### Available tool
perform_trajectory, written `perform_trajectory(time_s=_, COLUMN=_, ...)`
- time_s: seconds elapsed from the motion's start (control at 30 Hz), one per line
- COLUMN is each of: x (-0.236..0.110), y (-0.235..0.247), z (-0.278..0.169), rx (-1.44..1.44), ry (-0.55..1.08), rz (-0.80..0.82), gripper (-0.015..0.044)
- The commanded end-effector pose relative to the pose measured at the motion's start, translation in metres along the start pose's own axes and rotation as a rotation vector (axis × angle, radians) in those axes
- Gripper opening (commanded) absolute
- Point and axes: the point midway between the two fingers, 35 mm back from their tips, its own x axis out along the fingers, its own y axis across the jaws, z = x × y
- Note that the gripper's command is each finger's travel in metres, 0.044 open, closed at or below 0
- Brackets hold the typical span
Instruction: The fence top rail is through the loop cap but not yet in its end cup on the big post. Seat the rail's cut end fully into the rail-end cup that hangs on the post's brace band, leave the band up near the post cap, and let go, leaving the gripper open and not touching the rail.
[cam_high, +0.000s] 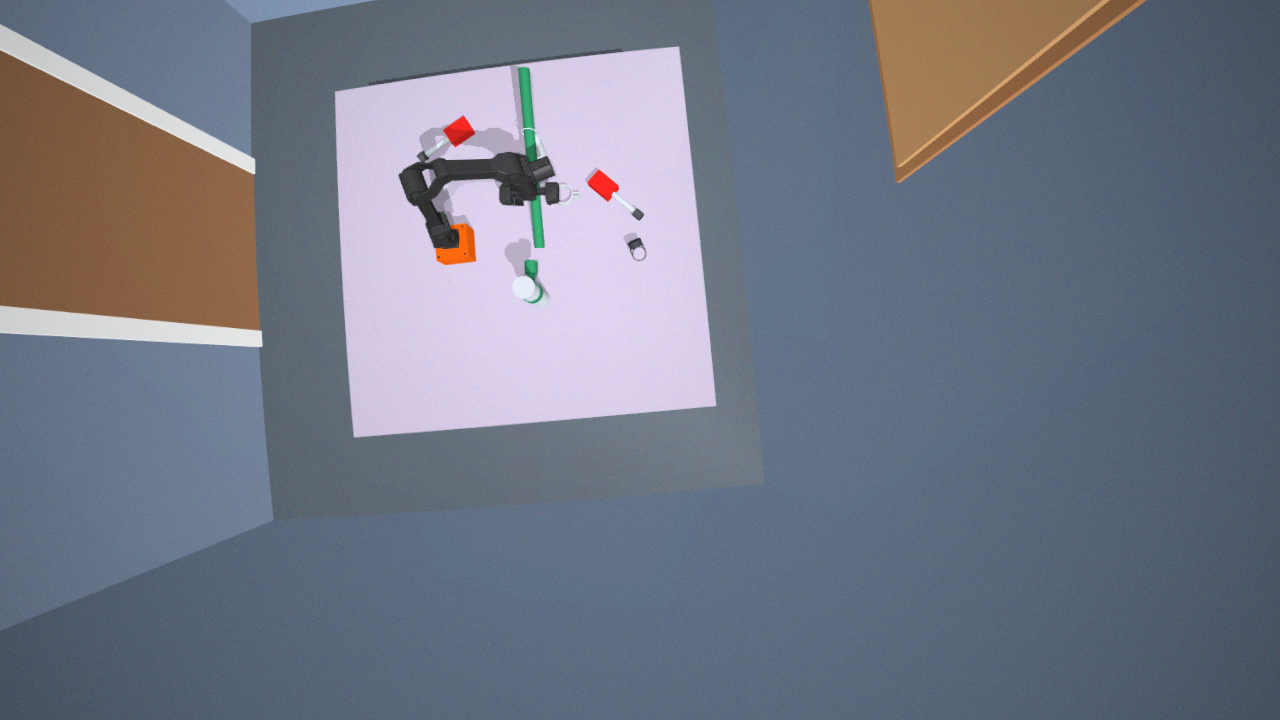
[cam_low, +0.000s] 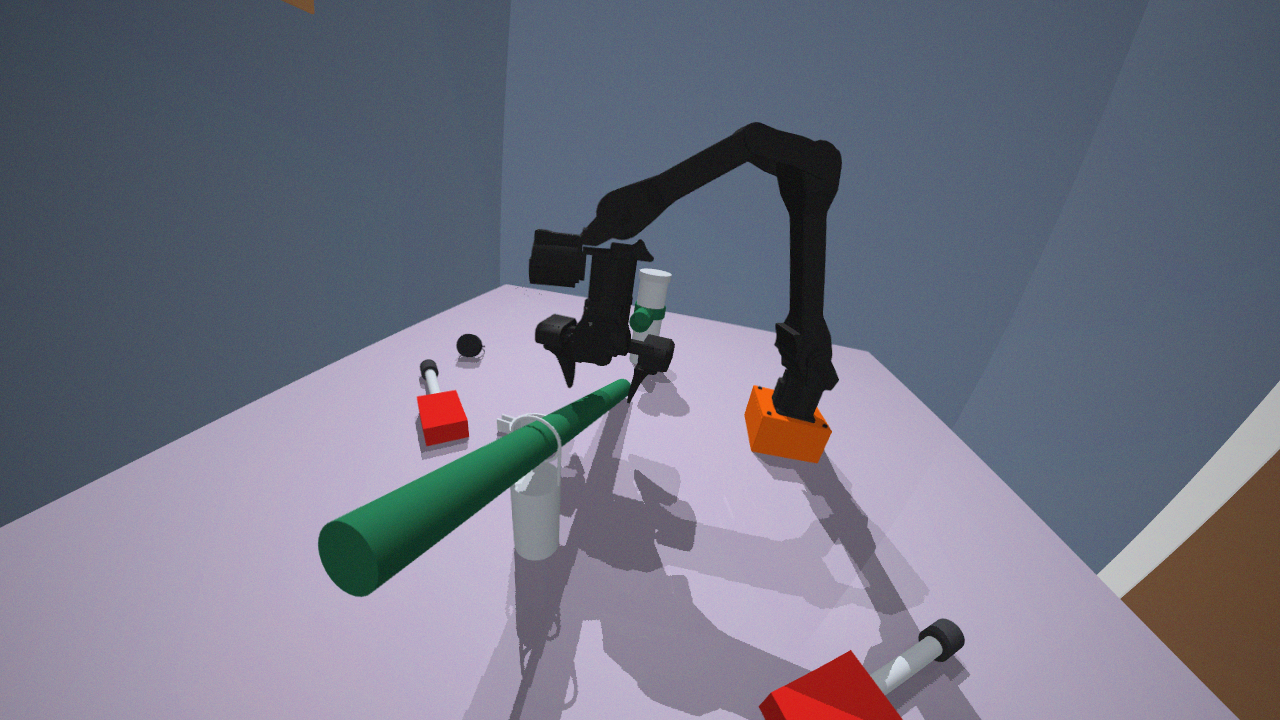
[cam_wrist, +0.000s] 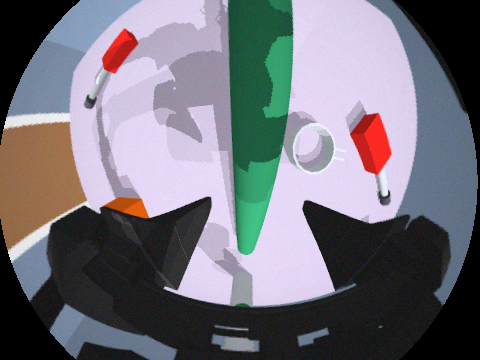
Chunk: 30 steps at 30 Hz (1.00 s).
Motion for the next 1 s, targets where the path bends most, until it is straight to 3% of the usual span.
perform_trajectory(time_s=0.0, x=0.007, y=0.001, z=0.0, rx=-0.006, ry=-0.001, rz=0.004, gripper=0.044)
perform_trajectory(time_s=0.7, x=0.038, y=0.003, z=-0.001, rx=-0.006, ry=-0.001, rz=0.004, gripper=0.044)
perform_trajectory(time_s=0.97, x=0.038, y=0.003, z=-0.001, rx=-0.006, ry=-0.001, rz=0.004, gripper=0.023)
